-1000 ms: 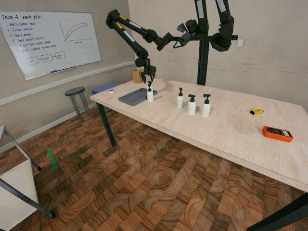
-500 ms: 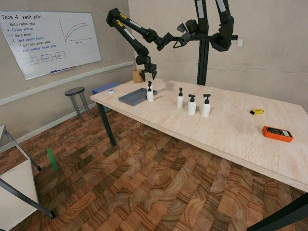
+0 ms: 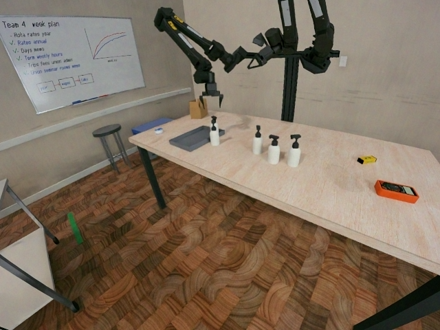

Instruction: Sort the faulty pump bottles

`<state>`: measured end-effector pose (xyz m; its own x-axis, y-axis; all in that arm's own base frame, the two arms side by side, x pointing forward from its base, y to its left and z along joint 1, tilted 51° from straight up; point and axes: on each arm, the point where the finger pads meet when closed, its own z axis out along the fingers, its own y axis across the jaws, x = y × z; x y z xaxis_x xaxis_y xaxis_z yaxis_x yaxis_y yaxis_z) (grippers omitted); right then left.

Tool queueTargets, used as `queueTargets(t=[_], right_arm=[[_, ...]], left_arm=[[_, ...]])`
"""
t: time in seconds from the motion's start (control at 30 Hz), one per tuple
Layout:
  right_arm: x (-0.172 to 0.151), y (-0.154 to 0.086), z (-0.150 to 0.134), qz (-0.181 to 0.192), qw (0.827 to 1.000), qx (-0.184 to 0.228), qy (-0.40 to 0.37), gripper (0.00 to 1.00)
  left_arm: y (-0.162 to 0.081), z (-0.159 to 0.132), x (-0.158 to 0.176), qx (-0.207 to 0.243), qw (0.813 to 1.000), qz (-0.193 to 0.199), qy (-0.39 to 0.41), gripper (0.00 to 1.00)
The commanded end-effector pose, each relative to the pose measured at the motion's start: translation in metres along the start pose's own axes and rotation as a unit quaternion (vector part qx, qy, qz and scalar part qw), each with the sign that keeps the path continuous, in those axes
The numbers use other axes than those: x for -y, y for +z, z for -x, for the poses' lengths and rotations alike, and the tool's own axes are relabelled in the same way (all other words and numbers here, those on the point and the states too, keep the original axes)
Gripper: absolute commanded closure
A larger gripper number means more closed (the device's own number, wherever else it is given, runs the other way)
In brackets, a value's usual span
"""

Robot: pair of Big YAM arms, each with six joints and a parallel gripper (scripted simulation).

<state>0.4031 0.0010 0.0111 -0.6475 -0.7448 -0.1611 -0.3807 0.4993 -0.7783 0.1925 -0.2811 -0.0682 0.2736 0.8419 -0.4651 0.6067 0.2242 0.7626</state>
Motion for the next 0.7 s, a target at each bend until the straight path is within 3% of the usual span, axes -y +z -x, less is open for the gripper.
queueTargets(t=[0.0,0.2,0.43,0.57,0.67], right_arm=[[-0.005,-0.021,0.004,0.012,0.993,-0.010,0.119,0.00],[-0.005,-0.036,0.004,0.012,0.979,-0.011,0.205,0.00],[-0.003,-0.067,0.005,0.011,0.939,-0.012,0.343,0.00],[0.000,-0.081,0.009,0.009,0.922,-0.009,0.387,0.00],[0.001,-0.083,0.009,0.009,0.920,-0.008,0.392,0.00]], left_arm=[[0.001,0.007,-0.001,0.011,1.000,0.003,-0.002,1.00],[0.001,0.007,-0.001,0.011,1.000,0.003,-0.002,1.00],[0.001,0.007,-0.001,0.011,1.000,0.003,-0.002,1.00],[0.001,0.007,-0.001,0.011,1.000,0.003,-0.002,1.00],[0.001,0.007,-0.001,0.011,1.000,0.003,-0.002,1.00]])
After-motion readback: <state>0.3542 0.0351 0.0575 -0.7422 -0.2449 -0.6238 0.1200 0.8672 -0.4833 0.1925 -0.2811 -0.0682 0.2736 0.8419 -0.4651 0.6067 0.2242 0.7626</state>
